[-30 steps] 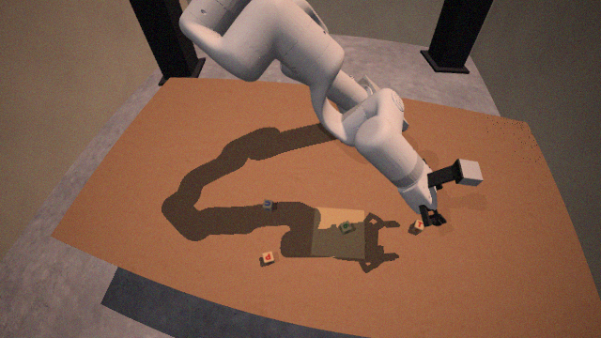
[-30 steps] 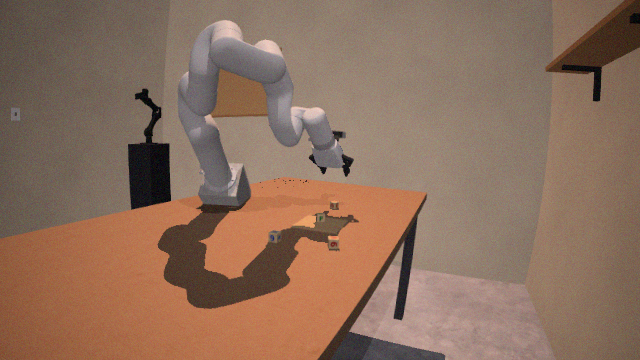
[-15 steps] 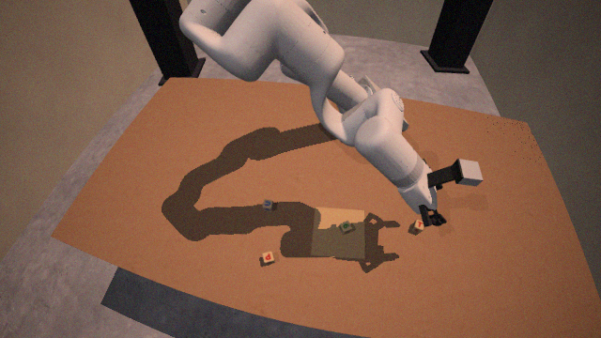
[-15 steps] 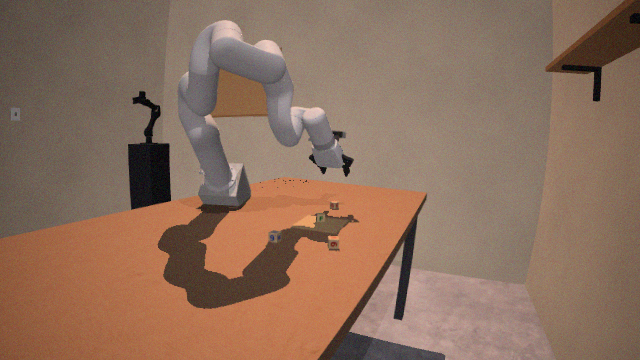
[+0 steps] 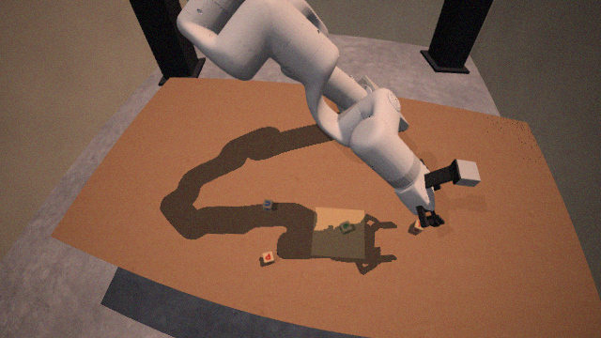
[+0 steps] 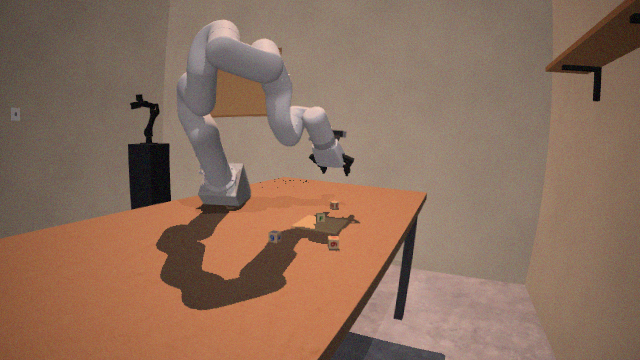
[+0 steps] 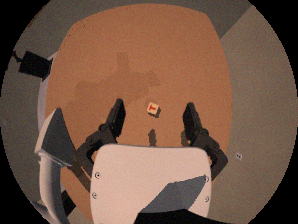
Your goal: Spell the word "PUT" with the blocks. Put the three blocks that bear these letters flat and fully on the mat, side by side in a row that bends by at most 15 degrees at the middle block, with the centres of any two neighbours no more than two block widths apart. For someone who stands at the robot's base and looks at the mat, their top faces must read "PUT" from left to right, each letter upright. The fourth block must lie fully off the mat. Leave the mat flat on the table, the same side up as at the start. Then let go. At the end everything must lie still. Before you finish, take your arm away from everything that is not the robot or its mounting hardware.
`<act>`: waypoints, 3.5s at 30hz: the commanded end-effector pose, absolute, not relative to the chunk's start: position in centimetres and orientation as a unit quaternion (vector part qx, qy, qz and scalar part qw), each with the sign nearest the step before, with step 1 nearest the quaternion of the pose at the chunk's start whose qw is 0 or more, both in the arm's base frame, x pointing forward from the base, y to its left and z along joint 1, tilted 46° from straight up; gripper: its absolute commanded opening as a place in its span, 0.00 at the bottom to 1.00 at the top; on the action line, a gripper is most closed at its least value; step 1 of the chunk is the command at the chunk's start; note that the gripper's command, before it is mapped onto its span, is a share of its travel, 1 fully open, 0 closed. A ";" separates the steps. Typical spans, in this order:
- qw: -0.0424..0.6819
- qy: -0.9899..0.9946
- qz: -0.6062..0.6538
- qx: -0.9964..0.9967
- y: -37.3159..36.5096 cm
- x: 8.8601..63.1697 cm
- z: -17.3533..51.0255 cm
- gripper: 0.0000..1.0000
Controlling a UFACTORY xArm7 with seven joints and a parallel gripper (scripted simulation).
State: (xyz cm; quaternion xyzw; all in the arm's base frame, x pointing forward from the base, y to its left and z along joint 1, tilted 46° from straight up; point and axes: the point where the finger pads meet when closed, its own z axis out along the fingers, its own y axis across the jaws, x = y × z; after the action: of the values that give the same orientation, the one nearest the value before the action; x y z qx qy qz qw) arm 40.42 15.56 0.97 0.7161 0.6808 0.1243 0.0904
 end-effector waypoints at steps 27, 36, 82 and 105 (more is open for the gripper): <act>0.081 0.685 0.131 0.712 12.5 41.2 6.3 1.00; 0.081 0.685 0.131 0.712 12.5 41.2 6.3 1.00; 0.093 0.681 0.125 0.715 1.6 38.8 14.8 1.00; 0.093 0.681 0.125 0.715 1.6 38.8 14.8 1.00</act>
State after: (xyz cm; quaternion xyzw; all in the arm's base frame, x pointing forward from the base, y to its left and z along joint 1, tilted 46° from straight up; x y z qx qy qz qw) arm 38.79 1.54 14.72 0.7164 0.6804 0.1241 0.0920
